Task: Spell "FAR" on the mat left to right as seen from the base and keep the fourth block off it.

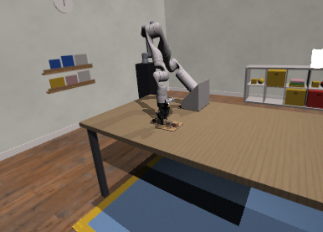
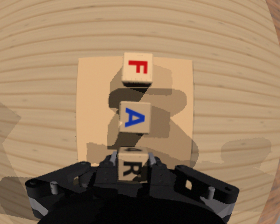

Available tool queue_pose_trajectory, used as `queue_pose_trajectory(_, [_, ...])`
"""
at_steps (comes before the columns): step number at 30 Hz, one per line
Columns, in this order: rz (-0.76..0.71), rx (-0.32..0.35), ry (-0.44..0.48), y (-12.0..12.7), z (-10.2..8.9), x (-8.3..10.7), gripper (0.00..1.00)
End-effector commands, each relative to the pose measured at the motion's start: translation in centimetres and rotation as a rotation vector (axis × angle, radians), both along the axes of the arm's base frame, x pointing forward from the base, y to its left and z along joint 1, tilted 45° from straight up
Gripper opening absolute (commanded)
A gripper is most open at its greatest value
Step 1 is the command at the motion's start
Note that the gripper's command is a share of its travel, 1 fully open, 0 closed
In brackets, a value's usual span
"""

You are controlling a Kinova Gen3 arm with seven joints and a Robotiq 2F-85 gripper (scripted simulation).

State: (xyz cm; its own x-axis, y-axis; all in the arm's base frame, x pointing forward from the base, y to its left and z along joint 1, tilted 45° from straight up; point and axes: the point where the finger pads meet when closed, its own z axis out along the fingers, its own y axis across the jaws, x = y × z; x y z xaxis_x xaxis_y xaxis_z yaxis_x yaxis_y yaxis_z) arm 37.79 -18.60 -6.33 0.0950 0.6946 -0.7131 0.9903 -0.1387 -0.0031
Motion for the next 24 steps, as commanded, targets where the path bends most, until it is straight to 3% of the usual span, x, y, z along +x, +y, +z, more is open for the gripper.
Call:
queue_pose_trajectory(1, [-0.008,0.001,-0.012,-0.11,0.11,0.08,0.26])
queue_pose_trajectory(24, [-0.008,0.000,-0.010,-0.24,-0.06,0.02,0.26])
